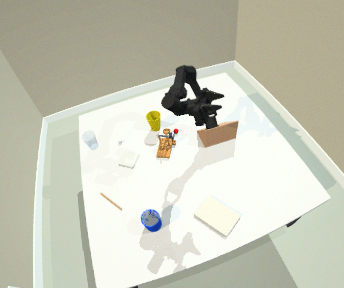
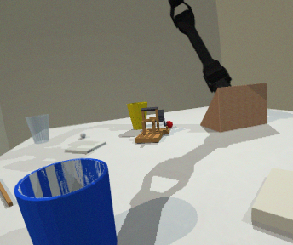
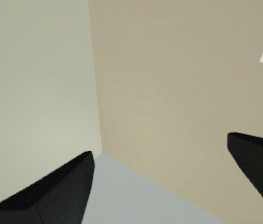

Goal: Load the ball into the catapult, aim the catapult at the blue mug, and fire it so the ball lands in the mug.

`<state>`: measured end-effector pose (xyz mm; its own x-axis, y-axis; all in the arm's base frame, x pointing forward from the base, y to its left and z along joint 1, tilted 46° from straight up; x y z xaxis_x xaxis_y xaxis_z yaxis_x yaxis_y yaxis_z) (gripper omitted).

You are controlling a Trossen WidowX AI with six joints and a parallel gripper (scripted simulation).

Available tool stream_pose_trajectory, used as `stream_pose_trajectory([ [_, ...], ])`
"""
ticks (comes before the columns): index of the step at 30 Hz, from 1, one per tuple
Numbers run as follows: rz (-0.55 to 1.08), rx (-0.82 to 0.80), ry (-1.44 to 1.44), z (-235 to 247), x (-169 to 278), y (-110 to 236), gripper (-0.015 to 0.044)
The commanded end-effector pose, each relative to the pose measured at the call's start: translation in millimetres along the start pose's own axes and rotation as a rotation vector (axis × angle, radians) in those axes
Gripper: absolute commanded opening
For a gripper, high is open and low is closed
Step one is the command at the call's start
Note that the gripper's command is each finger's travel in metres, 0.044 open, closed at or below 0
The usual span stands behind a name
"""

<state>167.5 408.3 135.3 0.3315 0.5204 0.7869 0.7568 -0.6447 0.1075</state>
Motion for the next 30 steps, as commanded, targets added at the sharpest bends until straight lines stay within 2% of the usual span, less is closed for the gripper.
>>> stream_pose_trajectory([
  [1,-0.001,-0.004,0.003,0,0,0,0.0426],
  [2,-0.005,-0.014,0.013,1,-1,2,0.0440],
  [14,-0.147,-0.240,0.248,25,-22,35,0.0440],
  [30,-0.464,-0.429,0.531,45,-59,89,0.0440],
])
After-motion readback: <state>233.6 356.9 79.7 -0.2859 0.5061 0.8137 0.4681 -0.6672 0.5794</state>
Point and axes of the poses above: the point midway between the two fingers, 35 mm back from their tips, its own y axis back along the fingers, its own z axis across the jaws, x = y × z, the point moved 3 cm from there along y, back along the fingers, and after that the axes turned 11 degrees about -y, right-handed, at the moved point
